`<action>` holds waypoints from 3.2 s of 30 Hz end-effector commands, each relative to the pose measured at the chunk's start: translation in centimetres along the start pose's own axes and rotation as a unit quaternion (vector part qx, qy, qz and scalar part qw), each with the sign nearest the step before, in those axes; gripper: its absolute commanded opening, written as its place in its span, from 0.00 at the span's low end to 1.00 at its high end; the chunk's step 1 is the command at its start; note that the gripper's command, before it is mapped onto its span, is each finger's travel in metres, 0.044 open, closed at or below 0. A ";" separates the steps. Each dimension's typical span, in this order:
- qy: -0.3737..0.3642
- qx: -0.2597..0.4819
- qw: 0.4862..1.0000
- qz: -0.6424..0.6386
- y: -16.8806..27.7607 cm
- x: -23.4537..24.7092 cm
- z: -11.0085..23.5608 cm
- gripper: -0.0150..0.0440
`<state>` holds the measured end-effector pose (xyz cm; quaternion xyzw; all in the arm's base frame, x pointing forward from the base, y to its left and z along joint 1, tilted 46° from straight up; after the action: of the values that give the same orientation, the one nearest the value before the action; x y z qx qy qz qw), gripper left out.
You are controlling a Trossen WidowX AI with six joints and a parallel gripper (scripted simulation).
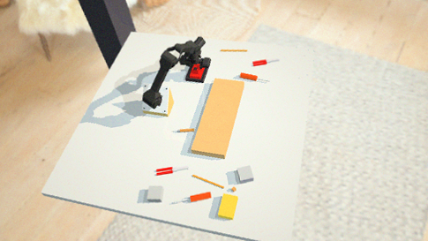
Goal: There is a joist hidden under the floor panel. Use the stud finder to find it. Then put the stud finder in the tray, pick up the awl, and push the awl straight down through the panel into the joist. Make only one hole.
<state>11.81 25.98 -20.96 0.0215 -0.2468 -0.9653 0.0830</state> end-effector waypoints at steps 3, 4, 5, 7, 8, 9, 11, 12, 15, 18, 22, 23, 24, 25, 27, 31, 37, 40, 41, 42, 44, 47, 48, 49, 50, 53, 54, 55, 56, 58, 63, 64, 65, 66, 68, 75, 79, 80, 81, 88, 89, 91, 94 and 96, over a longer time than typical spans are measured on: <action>0.000 0.000 1.000 0.000 -0.4 -0.1 0.8 0.88; 0.000 -0.001 1.000 0.000 -0.7 -0.1 1.6 0.92; 0.000 -0.001 1.000 0.000 -1.0 -0.2 2.5 0.97; 0.000 -0.001 1.000 0.000 -1.7 -0.2 4.9 1.00; -0.001 -0.001 1.000 0.000 -2.1 -0.2 6.5 1.00; -0.001 -0.001 1.000 0.000 -2.5 -0.1 8.0 1.00; -0.001 -0.001 1.000 0.001 -2.7 0.0 9.3 1.00; -0.001 -0.001 1.000 0.001 -2.7 0.0 9.3 1.00; 0.004 0.002 0.999 -0.033 -0.5 -2.0 8.5 1.00; 0.012 0.006 0.994 -0.106 3.6 -5.6 10.4 1.00; 0.022 0.016 0.979 -0.204 9.9 -9.4 12.2 1.00; 0.025 0.020 0.973 -0.228 11.6 -10.2 12.5 1.00; 0.027 0.024 0.967 -0.252 13.4 -10.8 12.8 1.00; 0.030 0.029 0.960 -0.276 15.2 -11.4 13.1 1.00; 0.035 0.040 0.945 -0.323 18.8 -12.2 13.6 1.00; 0.045 0.066 0.907 -0.415 26.0 -12.6 14.1 1.00; 0.060 0.116 0.831 -0.541 36.1 -10.3 14.3 1.00; 0.067 0.144 0.789 -0.594 40.2 -8.1 14.3 1.00; 0.068 0.149 0.782 -0.602 40.8 -7.7 14.3 1.00; 0.068 0.150 0.779 -0.605 41.0 -7.5 14.3 1.00; 0.068 0.150 0.779 -0.605 41.0 -7.5 14.3 1.00; 0.068 0.150 0.779 -0.605 41.0 -7.6 14.3 1.00; 0.068 0.150 0.779 -0.605 41.1 -7.6 14.3 1.00; 0.068 0.150 0.779 -0.605 41.2 -7.7 14.4 1.00; 0.068 0.150 0.779 -0.605 41.3 -7.8 14.4 1.00; 0.068 0.150 0.779 -0.605 41.5 -8.0 14.5 1.00; 0.068 0.150 0.779 -0.605 41.5 -8.0 14.5 1.00; 0.068 0.150 0.779 -0.605 41.6 -8.0 14.4 1.00; 0.068 0.150 0.779 -0.605 41.6 -8.0 14.2 1.00; 0.068 0.150 0.779 -0.605 41.7 -8.0 13.9 1.00; 0.068 0.149 0.779 -0.605 41.9 -8.0 13.1 1.00; 0.068 0.149 0.779 -0.605 42.0 -8.0 13.0 1.00; 0.068 0.149 0.779 -0.605 42.0 -8.1 12.8 1.00; 0.068 0.149 0.779 -0.605 42.1 -8.1 12.7 1.00; 0.068 0.149 0.779 -0.605 42.2 -8.1 12.4 1.00; 0.068 0.150 0.779 -0.605 42.5 -8.0 11.3 1.00; 0.069 0.150 0.779 -0.605 42.7 -8.0 10.7 1.00; 0.069 0.150 0.779 -0.605 42.8 -8.0 10.5 1.00; 0.069 0.150 0.779 -0.605 42.8 -8.0 10.4 1.00; 0.069 0.151 0.779 -0.605 43.1 -7.9 9.7 1.00; 0.069 0.151 0.779 -0.605 43.1 -7.9 9.7 0.96; 0.069 0.151 0.779 -0.605 43.1 -7.9 9.7 0.87; 0.069 0.151 0.779 -0.605 43.1 -7.9 9.7 0.73; 0.069 0.151 0.779 -0.605 43.1 -7.9 9.7 0.64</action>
<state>25.34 -5.25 8.35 0.2460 -0.3166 -0.7624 -0.5079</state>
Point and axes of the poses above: the point midway between the two fingers, 35 mm back from their tips, its own z axis back along the fingers, its own x axis across the jaws, y = z × x, the point moved 4 cm from there along z, back along the fingers, and after that the axes turned 2 degrees about z, right-handed, at the moved point
